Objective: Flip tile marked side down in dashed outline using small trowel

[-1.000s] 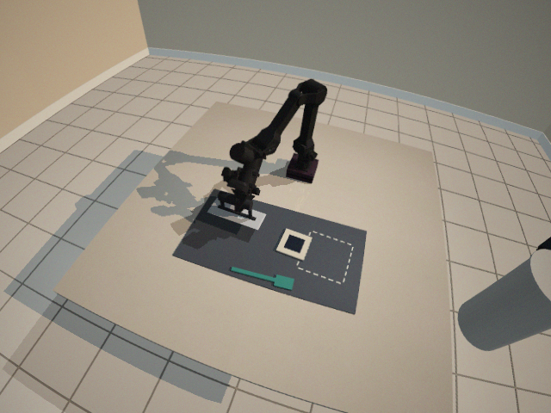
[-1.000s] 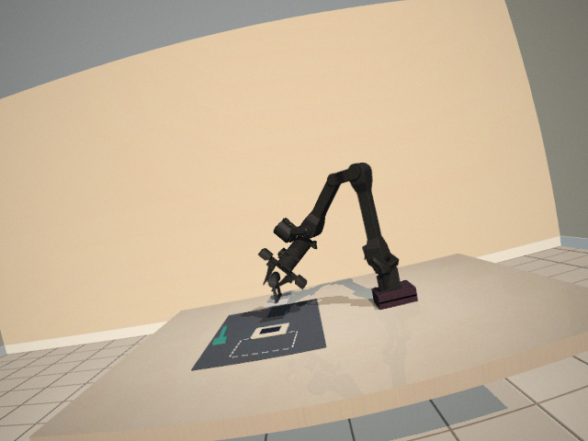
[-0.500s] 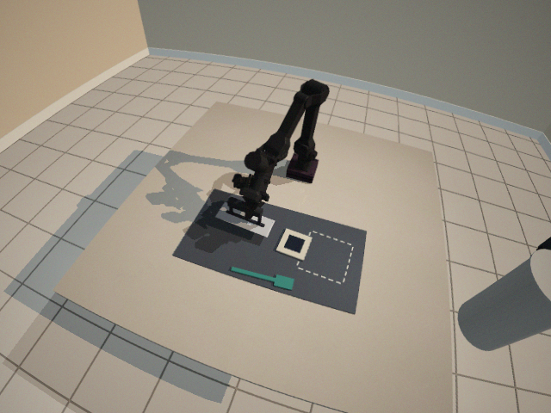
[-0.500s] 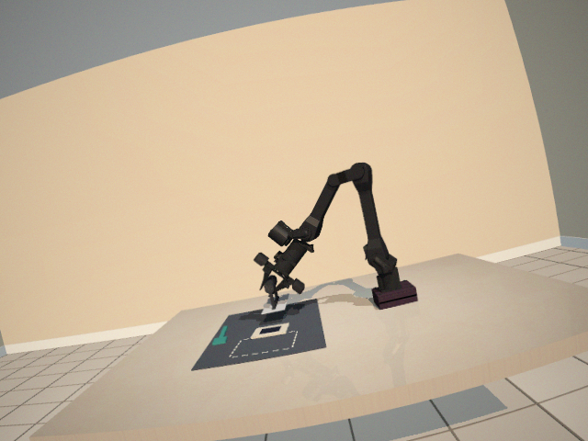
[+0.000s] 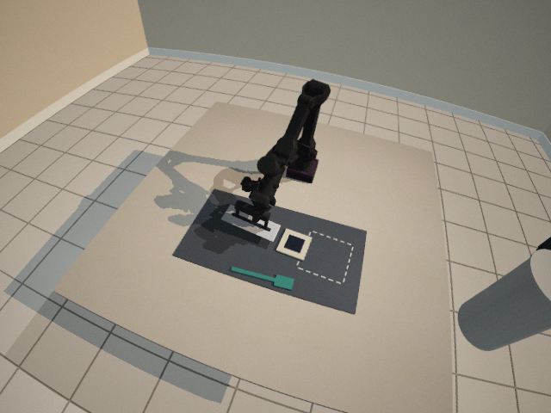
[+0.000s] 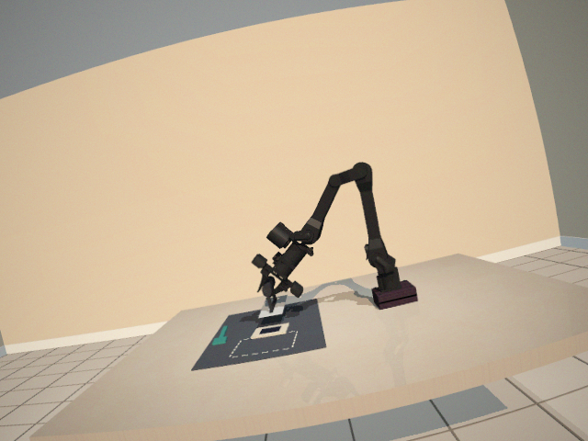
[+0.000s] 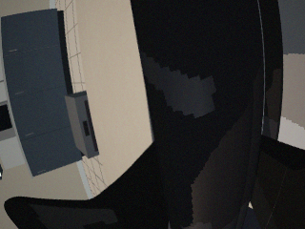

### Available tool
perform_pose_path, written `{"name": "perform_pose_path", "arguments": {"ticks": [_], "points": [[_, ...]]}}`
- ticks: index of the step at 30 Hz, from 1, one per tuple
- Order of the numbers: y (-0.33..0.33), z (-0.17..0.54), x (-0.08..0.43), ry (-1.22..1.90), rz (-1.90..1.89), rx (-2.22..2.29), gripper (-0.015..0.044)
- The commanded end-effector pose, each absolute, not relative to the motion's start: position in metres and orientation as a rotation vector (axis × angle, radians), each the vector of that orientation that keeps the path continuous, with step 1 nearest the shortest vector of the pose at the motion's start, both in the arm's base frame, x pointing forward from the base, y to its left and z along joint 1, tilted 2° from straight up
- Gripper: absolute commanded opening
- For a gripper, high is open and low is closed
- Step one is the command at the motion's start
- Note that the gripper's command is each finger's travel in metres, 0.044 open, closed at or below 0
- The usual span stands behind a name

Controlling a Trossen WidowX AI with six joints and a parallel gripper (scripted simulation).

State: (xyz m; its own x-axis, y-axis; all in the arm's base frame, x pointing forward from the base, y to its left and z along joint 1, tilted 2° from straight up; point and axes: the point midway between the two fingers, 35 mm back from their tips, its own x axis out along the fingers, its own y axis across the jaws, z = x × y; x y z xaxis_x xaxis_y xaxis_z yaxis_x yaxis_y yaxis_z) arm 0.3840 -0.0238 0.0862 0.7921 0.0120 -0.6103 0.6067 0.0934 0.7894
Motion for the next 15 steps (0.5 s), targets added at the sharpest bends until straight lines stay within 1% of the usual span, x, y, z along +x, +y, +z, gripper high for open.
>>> {"name": "perform_pose_path", "arguments": {"ticks": [1, 15], "points": [[-0.023, 0.082, 0.385, 0.533, -0.475, 1.424, 0.0], [-0.02, 0.059, 0.385, 0.533, -0.475, 1.424, 0.0]]}}
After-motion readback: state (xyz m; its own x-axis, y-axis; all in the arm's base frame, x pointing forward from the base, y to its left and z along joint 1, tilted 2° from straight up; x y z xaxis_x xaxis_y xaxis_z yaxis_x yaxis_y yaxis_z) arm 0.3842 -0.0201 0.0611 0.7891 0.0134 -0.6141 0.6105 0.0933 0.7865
